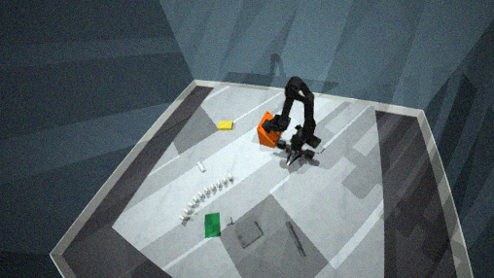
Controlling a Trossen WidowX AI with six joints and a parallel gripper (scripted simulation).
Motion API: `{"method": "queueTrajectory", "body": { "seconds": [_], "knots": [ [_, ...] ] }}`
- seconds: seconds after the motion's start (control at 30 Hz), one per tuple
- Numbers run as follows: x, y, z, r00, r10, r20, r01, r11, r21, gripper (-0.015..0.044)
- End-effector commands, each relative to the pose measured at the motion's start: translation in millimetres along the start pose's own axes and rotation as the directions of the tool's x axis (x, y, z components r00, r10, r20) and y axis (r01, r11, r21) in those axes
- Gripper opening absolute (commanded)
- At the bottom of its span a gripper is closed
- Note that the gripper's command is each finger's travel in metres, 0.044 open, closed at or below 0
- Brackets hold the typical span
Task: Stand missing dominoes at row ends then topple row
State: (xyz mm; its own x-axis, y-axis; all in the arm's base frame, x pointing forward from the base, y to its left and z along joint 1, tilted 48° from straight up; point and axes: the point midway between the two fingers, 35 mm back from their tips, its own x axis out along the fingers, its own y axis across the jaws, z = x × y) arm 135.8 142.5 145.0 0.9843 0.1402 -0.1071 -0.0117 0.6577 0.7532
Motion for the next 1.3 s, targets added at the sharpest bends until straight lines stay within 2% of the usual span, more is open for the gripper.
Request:
{"method": "queueTrajectory", "body": {
  "seconds": [0.0, 0.8, 1.23, 1.27],
  "knots": [
    [2, -2, -10, 1.0, -0.006, -0.001, 0.006, 1.0, -0.017, 0.0025],
    [14, -10, -62, 1.0, -0.003, -0.002, 0.003, 1.0, -0.025, 0.0025],
    [15, -11, -64, 1.0, -0.003, -0.002, 0.003, 1.0, -0.025, 0.0025],
    [15, -11, -64, 1.0, -0.003, -0.002, 0.003, 1.0, -0.025, 0.0051]
  ]
}}
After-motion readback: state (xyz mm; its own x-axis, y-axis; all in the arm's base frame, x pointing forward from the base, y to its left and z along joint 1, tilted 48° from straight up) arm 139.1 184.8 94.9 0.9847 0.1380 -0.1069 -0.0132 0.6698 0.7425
